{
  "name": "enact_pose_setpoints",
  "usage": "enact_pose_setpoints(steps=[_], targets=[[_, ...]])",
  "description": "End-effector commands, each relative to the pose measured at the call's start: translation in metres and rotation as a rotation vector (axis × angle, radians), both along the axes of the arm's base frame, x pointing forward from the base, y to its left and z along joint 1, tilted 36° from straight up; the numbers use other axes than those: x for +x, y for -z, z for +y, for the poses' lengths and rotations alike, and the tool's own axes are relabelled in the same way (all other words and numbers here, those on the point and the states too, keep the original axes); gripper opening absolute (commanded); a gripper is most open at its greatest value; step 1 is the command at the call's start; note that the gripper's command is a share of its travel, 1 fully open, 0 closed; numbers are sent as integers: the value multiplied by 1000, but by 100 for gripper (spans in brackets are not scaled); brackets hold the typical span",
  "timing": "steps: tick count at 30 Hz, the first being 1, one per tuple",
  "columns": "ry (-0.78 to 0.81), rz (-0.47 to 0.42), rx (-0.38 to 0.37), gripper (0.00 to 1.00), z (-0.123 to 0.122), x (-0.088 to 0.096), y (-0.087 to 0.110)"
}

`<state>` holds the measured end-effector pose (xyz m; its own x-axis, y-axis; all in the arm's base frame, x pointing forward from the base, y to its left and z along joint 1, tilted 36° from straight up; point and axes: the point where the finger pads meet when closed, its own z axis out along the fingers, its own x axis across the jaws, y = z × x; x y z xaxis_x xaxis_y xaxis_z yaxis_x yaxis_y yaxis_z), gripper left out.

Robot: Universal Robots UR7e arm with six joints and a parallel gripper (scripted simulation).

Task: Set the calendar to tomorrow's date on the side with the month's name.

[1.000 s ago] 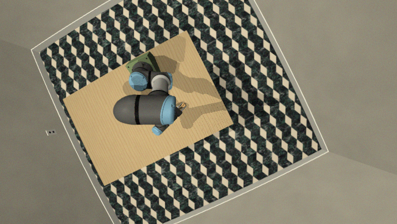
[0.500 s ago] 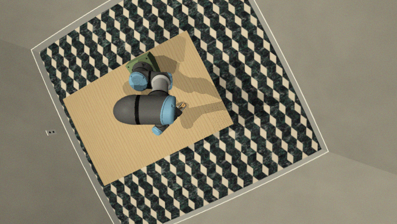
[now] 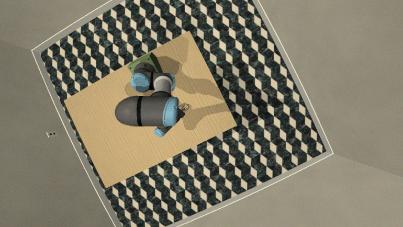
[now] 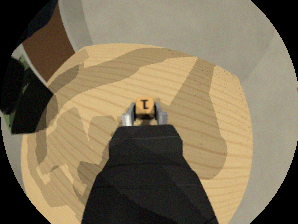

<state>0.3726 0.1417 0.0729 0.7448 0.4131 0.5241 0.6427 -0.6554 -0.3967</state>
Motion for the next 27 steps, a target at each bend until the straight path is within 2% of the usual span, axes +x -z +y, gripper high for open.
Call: enact_pose_setpoints(steps=[1,3,4,6,7,9,10,12,13,17,18,27], targets=[[0,-1,0,66,0,0,0],[0,-1,0,66,0,0,0],[0,-1,0,72,0,0,0],[0,-1,0,72,0,0,0],[0,-1,0,78,0,0,0],[0,-1,0,78,0,0,0],[0,-1,0,84,0,0,0],[0,-1,0,84,0,0,0],[0,-1,0,90,0,0,0],[0,-1,0,90,0,0,0],[0,-1,0,100,0,0,0],[0,-1,0,100,0,0,0]])
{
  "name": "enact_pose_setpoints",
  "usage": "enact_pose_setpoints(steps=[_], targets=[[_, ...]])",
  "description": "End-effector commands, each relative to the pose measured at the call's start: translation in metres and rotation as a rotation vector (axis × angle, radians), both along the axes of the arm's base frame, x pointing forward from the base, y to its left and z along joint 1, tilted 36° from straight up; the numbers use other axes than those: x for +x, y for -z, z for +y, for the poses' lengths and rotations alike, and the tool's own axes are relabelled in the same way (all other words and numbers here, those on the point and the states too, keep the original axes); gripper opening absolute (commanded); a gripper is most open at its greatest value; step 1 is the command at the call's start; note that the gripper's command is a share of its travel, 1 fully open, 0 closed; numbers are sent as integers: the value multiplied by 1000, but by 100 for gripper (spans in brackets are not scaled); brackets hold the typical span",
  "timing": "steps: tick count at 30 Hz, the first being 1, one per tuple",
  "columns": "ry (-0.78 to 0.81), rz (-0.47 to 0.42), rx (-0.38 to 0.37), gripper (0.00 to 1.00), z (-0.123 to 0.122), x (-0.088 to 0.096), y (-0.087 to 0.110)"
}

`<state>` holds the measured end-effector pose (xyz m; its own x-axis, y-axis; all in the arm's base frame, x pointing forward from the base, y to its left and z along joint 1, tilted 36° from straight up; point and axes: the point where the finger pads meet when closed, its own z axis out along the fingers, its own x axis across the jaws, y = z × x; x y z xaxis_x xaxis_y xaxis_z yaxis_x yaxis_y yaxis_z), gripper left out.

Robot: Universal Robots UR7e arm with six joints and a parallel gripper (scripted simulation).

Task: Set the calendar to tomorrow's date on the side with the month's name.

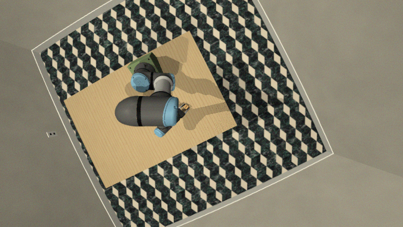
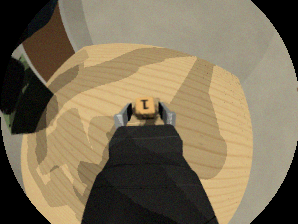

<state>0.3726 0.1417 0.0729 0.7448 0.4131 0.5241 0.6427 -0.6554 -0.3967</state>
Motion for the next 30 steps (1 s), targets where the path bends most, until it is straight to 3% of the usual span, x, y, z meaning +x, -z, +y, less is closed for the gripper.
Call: enact_pose_setpoints(steps=[1,15,30], targets=[[0,-1,0,100,0,0,0],[0,-1,0,100,0,-3,-4],[0,-1,0,100,1,-25,-35]])
